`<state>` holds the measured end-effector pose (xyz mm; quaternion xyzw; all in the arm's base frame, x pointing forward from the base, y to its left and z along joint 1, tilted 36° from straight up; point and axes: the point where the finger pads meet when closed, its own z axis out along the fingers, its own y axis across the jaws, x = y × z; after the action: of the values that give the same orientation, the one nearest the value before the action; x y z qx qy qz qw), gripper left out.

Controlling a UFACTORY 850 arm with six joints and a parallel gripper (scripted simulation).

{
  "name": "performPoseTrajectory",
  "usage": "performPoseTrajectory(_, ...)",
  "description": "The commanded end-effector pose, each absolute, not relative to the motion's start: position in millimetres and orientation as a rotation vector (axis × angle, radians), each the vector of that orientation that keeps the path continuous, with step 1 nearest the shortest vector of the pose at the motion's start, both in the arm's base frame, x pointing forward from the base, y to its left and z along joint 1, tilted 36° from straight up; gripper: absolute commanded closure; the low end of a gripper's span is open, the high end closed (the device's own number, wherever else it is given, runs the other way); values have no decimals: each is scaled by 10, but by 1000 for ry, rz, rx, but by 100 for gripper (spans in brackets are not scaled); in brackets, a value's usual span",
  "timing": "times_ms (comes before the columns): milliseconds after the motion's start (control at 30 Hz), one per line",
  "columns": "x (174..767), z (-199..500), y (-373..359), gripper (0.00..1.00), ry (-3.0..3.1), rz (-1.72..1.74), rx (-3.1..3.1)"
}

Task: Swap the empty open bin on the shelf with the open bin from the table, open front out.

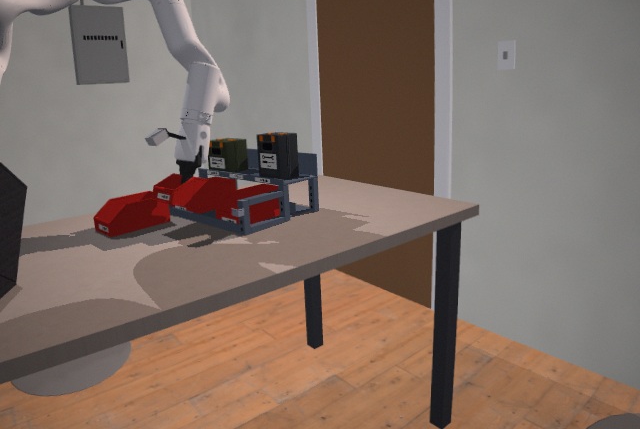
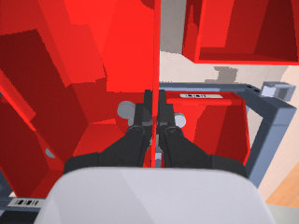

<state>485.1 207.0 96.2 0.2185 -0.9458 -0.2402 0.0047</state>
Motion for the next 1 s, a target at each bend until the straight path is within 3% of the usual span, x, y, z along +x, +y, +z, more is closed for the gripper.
performPoseTrajectory(0, 4893, 981, 2079, 100, -2964, -753, 684)
performPoseTrajectory(967, 5010, 1027, 2113, 100, -2964, -753, 684)
